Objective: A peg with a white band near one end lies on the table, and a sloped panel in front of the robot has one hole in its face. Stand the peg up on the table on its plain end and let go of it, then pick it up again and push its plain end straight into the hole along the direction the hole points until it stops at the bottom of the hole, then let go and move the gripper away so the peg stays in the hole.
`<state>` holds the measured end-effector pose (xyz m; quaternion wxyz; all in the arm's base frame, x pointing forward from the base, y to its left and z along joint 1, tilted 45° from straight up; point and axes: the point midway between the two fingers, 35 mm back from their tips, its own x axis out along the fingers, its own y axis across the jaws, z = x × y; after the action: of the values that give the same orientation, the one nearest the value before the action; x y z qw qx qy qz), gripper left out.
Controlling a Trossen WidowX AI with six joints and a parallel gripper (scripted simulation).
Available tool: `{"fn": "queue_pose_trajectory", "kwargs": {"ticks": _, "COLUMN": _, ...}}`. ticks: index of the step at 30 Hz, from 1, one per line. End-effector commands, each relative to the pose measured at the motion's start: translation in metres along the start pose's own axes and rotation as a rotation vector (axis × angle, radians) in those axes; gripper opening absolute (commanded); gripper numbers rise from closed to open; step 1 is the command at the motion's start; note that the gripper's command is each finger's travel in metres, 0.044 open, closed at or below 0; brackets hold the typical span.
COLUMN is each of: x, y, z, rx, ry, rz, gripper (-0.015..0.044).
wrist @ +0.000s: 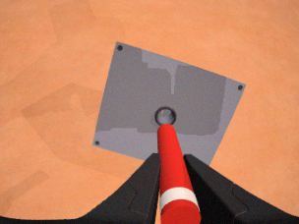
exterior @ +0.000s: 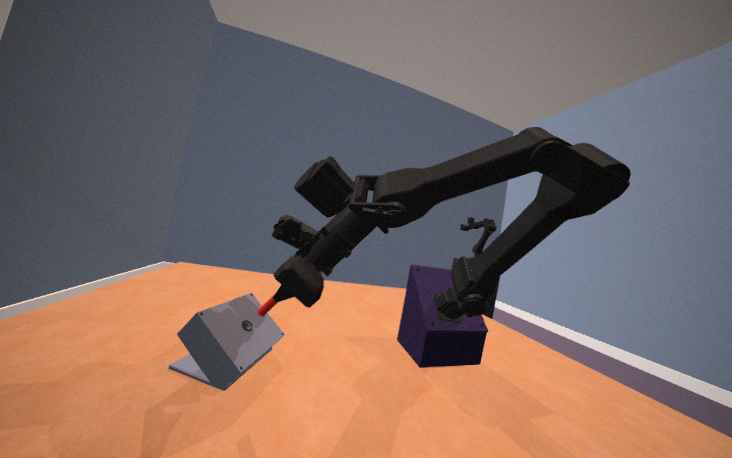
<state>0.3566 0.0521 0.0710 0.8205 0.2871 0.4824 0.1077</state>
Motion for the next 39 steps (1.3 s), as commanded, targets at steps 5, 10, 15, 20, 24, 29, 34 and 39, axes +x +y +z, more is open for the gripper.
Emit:
{"fn": "queue_pose_trajectory", "kwargs": {"ticks": 5, "x": 0.008, "y": -0.002, "z": 0.0, "rx": 0.001, "ry": -0.007, "rz": -0.005, "gripper": 0.0}}
{"fn": "queue_pose_trajectory", "kwargs": {"ticks": 10, "x": 0.01, "y": -0.001, "z": 0.0, "rx": 0.0, "ry": -0.008, "rz": -0.004, "gripper": 0.0}}
{"fn": "queue_pose_trajectory", "kwargs": {"ticks": 15, "x": 0.017, "y": -0.001, "z": 0.0, "rx": -0.002, "ry": -0.008, "rz": -0.004, "gripper": 0.0}}
{"fn": "queue_pose_trajectory", "kwargs": {"ticks": 20, "x": 0.023, "y": -0.001, "z": 0.0, "rx": -0.003, "ry": -0.009, "rz": -0.004, "gripper": 0.0}}
{"fn": "queue_pose_trajectory", "kwargs": {"ticks": 24, "x": 0.028, "y": -0.001, "z": 0.0, "rx": -0.003, "ry": -0.009, "rz": -0.004, "gripper": 0.0}}
{"fn": "queue_pose_trajectory", "kwargs": {"ticks": 29, "x": 0.031, "y": -0.001, "z": 0.0, "rx": -0.004, "ry": -0.009, "rz": -0.002, "gripper": 0.0}}
{"fn": "queue_pose_trajectory", "kwargs": {"ticks": 34, "x": 0.027, "y": 0.0, "z": 0.0, "rx": -0.008, "ry": -0.008, "rz": 0.001, "gripper": 0.0}}
{"fn": "queue_pose_trajectory", "kwargs": {"ticks": 39, "x": 0.027, "y": 0.0, "z": 0.0, "rx": -0.008, "ry": -0.008, "rz": 0.001, "gripper": 0.0}}
